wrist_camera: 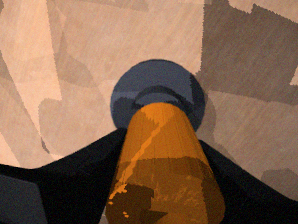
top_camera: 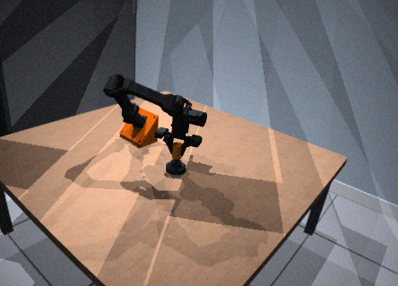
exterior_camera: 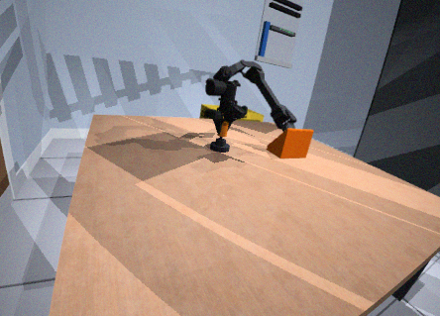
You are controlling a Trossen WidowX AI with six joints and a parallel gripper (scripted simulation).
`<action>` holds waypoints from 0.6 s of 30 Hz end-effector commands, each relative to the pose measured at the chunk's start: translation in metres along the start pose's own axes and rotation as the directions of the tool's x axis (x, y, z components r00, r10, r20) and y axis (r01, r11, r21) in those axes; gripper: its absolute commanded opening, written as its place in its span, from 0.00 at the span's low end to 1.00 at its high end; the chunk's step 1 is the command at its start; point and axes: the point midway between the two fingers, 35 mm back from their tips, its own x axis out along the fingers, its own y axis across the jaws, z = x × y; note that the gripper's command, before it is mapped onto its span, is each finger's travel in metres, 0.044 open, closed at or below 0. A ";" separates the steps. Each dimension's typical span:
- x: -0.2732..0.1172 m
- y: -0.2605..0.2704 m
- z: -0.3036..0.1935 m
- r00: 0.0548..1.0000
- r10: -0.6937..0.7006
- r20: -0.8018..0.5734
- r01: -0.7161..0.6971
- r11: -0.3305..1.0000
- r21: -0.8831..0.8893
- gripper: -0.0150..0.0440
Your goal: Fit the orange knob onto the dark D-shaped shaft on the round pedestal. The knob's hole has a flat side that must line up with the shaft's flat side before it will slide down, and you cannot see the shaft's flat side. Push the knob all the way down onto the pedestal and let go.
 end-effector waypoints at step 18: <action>-0.003 -0.001 -0.002 1.000 -0.004 0.000 0.004 0.996 -0.090 0.25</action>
